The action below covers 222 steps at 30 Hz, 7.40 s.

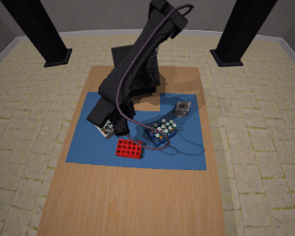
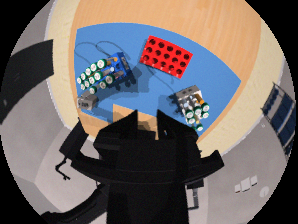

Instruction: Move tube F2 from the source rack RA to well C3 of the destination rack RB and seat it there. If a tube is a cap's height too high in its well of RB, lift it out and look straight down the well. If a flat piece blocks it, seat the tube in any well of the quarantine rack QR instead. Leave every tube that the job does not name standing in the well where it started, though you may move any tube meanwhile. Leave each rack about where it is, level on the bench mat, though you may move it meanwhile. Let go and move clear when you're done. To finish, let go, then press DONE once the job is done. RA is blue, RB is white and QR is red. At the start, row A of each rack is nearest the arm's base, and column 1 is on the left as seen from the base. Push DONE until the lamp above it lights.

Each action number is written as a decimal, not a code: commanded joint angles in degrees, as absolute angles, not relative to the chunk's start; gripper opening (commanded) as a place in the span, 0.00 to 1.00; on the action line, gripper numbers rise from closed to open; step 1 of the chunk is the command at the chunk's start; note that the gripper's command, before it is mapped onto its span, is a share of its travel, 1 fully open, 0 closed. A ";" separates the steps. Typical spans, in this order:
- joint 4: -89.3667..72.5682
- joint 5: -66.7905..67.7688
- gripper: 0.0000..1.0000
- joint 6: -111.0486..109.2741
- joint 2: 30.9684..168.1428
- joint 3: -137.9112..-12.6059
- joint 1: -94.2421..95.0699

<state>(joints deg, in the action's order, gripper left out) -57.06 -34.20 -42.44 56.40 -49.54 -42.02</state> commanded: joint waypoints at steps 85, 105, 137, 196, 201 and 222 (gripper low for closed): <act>-42.37 -25.73 0.30 -11.67 49.13 -42.04 -34.80; -43.10 -4.20 0.30 20.64 36.03 -35.83 0.43; -44.92 26.73 0.30 52.96 46.63 -41.10 41.93; -25.43 21.48 0.30 46.06 57.46 -33.11 34.49; -24.90 21.35 0.30 45.94 57.90 -32.66 34.37; -22.48 20.73 0.30 45.18 59.39 -32.45 33.54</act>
<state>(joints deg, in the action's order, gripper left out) -23.97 21.08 45.67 58.74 -32.77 34.02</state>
